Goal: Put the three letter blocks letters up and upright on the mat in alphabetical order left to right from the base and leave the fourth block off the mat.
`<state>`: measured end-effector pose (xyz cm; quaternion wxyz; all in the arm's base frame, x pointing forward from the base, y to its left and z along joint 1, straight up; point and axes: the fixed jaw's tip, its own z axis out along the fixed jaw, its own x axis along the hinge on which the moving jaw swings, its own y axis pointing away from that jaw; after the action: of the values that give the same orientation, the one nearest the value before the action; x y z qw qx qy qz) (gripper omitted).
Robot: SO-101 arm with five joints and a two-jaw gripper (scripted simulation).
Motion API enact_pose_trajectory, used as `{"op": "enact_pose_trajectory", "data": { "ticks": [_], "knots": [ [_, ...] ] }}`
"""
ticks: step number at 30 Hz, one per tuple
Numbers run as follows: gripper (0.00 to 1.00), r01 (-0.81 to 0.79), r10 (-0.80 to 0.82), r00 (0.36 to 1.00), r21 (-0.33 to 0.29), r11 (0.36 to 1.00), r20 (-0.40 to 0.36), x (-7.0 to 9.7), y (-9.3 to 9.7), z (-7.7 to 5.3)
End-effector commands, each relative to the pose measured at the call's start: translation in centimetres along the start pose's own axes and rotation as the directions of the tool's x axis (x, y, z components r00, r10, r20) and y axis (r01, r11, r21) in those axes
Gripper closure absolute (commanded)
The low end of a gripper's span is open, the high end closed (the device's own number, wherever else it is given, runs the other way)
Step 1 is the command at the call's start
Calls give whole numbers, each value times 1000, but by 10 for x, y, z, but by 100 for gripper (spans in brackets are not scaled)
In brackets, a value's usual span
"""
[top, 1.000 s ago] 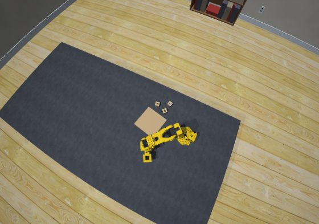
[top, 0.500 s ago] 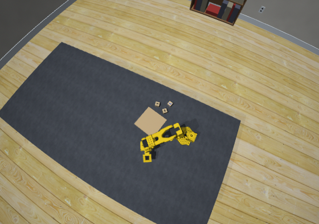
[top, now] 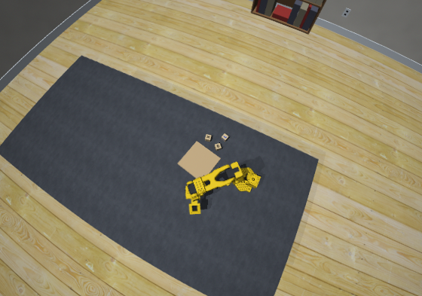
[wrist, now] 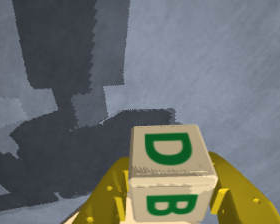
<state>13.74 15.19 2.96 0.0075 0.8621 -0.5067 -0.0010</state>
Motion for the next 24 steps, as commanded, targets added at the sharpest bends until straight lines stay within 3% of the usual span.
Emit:
{"op": "enact_pose_trajectory", "data": {
  "ticks": [1, 10, 20, 24],
  "knots": [
    [100, -2, -1, 999, 95, 995, 32, -3, -13, -27],
    [100, -2, -1, 999, 95, 995, 32, -2, -9, -47],
    [100, -6, 3, 999, 95, 995, 32, -1, -9, -48],
    [100, -39, 36, 999, 95, 995, 32, 8, -10, -48]
  ]
}}
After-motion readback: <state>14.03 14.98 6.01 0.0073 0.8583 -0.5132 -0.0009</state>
